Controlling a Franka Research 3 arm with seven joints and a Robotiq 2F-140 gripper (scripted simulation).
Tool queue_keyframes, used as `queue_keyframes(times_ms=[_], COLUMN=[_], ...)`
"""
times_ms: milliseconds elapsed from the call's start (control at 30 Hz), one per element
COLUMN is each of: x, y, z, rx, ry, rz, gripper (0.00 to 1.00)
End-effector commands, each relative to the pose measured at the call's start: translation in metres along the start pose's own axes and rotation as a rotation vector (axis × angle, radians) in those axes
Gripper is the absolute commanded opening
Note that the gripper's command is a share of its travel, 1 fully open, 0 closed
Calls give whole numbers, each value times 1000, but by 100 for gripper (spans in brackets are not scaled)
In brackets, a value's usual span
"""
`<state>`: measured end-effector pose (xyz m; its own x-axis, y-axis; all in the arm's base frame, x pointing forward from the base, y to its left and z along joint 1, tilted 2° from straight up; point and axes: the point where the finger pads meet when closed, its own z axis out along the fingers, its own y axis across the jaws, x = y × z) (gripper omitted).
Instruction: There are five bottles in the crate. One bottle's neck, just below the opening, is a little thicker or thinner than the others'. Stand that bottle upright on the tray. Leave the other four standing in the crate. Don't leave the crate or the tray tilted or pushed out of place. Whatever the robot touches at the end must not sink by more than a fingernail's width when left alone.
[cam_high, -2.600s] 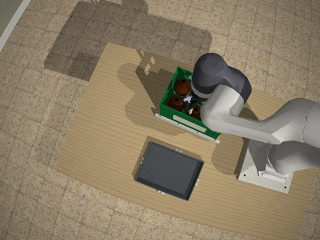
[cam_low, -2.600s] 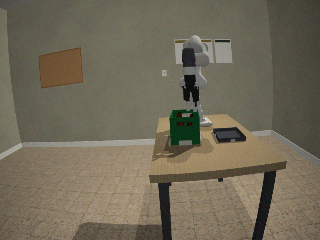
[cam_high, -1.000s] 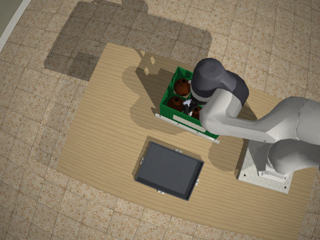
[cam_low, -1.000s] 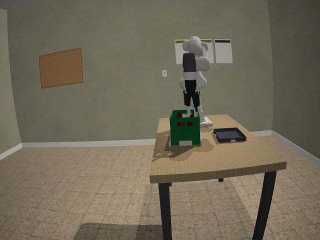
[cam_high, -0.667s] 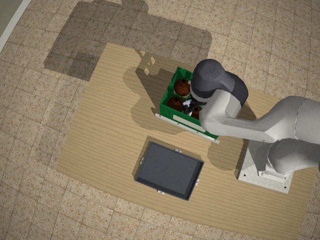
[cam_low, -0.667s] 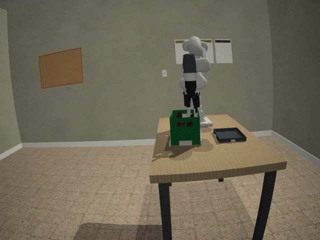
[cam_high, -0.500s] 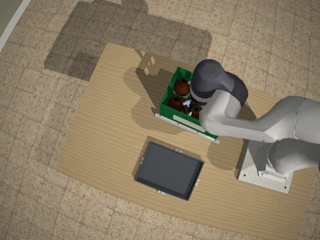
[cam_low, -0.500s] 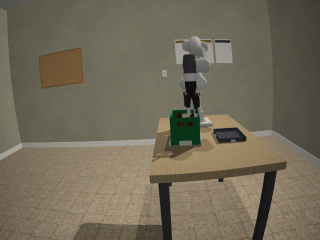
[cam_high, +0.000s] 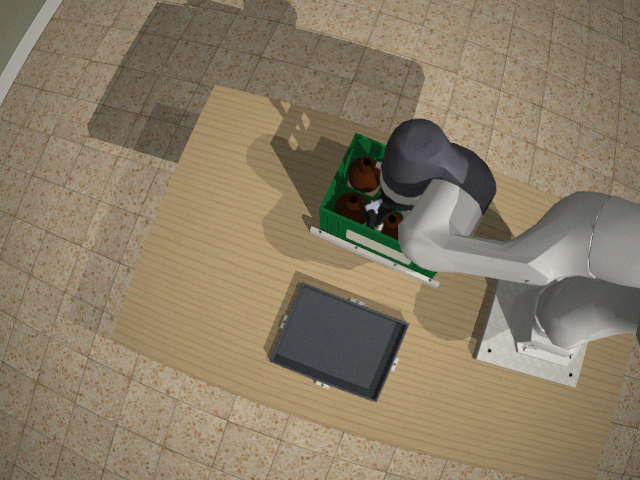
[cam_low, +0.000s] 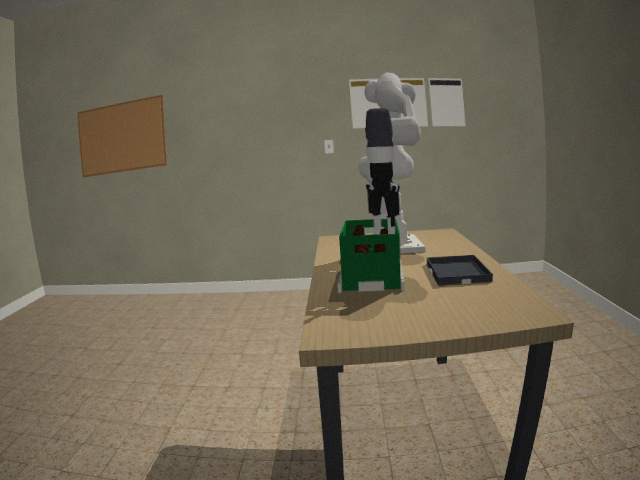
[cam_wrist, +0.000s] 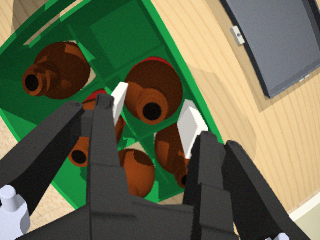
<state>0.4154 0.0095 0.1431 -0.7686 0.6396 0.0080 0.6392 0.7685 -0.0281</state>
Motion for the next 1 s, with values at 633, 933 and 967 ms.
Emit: queue_keyframes(times_ms=[633, 933, 967], x=[0, 0, 0], y=[-1, -1, -1], z=[2, 2, 2], rx=[3, 3, 3], ry=[0, 0, 0], rz=[4, 4, 4], gripper=[44, 10, 10])
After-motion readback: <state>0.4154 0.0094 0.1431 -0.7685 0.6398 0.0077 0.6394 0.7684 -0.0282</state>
